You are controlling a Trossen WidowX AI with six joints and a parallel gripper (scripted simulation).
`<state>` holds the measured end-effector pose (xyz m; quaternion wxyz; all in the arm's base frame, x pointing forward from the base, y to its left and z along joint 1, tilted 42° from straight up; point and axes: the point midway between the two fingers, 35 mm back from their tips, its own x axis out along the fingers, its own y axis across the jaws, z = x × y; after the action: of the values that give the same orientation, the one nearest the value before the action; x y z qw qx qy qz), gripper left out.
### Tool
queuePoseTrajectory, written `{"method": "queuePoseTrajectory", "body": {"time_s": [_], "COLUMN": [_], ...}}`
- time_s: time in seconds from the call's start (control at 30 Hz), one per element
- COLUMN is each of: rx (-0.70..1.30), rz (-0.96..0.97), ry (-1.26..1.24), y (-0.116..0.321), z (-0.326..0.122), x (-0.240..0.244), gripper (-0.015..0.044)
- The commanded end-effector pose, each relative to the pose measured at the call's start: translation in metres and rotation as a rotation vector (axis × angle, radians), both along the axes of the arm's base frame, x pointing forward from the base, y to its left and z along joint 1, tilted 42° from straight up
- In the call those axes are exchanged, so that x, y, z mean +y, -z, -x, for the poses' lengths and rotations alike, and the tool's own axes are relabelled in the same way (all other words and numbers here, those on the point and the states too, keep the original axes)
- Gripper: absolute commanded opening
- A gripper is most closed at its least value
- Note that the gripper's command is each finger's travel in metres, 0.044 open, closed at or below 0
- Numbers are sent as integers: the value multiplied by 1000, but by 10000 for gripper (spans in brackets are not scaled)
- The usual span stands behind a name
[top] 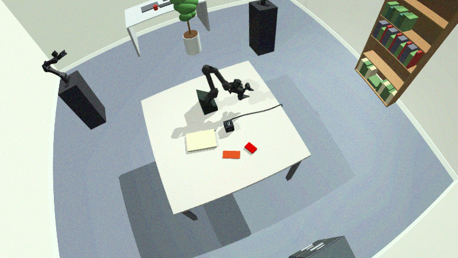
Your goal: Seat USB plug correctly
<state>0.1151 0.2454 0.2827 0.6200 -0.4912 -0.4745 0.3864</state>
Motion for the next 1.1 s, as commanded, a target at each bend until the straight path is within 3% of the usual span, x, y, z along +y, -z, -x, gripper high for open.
{"method": "queuePoseTrajectory", "body": {"time_s": [0.0, 0.07, 0.27, 0.5, 0.67, 0.83, 0.97, 1.07], "rx": [21, 193, 1012, 1994, 2554, 3017, 3245, 3287], "rz": [5, 40, 50, -263, -694, -1283, -1902, -2407], "ry": [2, 20, 186, 556, 847, 1125, 1336, 1469], "y": [1, 12, 60, 119, 151, 173, 183, 186], "z": [-2, -20, -91, -154, -174, -178, -176, -171], "x": [0, 2, -11, -66, -115, -160, -194, -215], "gripper": [426, 440, 440, 440, 440, 440, 440, 440]}}
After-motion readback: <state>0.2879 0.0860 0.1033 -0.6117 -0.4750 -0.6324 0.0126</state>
